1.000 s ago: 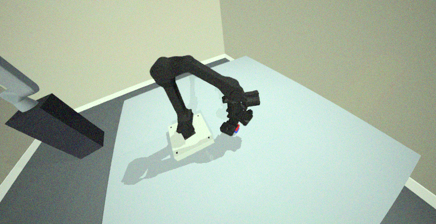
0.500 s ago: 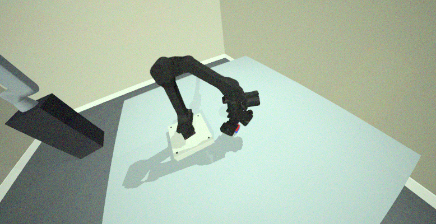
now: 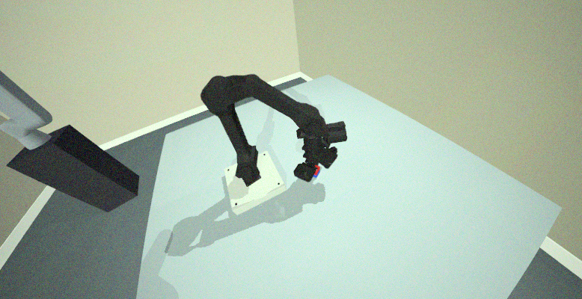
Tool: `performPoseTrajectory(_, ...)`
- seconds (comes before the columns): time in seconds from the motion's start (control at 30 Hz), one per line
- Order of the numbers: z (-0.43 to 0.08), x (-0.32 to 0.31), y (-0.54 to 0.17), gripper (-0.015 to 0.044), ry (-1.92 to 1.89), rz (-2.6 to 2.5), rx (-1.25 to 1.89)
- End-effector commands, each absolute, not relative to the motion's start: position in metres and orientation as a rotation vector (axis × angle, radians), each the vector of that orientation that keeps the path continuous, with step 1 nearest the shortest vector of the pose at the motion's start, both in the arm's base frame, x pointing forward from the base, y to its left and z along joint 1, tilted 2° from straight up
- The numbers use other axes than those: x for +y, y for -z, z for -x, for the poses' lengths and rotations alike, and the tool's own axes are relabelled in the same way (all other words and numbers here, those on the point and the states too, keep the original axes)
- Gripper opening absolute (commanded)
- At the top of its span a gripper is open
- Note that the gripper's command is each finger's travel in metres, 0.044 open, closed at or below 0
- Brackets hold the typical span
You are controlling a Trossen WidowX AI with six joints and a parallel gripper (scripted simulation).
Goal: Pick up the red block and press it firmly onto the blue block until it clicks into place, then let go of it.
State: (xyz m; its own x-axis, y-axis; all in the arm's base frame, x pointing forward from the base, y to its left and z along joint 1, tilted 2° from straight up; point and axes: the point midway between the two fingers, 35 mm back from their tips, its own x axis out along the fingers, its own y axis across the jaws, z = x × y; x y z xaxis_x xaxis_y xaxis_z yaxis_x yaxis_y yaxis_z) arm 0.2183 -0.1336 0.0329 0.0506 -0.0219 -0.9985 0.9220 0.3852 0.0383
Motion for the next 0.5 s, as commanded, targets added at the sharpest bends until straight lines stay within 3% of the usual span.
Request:
performPoseTrajectory(0.0, -0.219, -0.134, -0.034, 0.022, 0.898, -0.914, 1.313)
performPoseTrajectory(0.2, -0.22, -0.135, -0.042, 0.022, 0.897, -0.914, 1.313)
performPoseTrajectory(0.47, -0.214, -0.132, -0.134, 0.022, 0.896, -0.916, 1.318)
